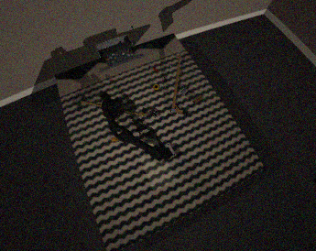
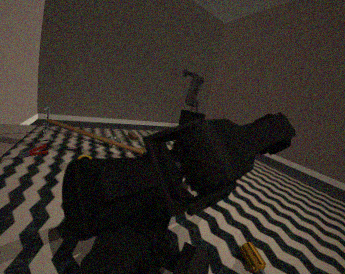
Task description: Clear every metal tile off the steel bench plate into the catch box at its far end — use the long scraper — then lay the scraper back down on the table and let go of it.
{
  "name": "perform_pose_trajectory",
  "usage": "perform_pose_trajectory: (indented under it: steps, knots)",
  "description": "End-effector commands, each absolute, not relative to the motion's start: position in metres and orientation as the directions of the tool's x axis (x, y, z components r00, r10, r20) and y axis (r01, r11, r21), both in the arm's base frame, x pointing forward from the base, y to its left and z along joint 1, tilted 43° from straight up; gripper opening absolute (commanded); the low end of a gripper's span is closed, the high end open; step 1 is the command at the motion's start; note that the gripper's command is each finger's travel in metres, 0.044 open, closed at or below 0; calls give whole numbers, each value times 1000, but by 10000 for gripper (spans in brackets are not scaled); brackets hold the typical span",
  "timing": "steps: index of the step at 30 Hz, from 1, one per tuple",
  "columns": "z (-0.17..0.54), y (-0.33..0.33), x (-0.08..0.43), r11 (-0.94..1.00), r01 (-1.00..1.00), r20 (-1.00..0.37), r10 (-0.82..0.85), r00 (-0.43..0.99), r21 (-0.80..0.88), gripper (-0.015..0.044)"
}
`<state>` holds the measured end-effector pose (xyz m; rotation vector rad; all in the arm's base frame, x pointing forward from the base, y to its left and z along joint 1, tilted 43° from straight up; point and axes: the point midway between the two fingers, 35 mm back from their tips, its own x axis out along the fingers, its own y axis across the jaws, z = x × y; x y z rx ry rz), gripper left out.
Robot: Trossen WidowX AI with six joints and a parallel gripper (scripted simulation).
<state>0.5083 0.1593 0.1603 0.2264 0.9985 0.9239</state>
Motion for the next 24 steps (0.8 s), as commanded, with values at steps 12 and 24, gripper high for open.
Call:
perform_pose_trajectory:
  steps: [12, 24]
  knots:
    - [185, 136, 510, 614, -578, -616, 754, 228, 537, 0]
    - [206, 116, 506, 617, -581, -613, 753, 240, 531, 0]
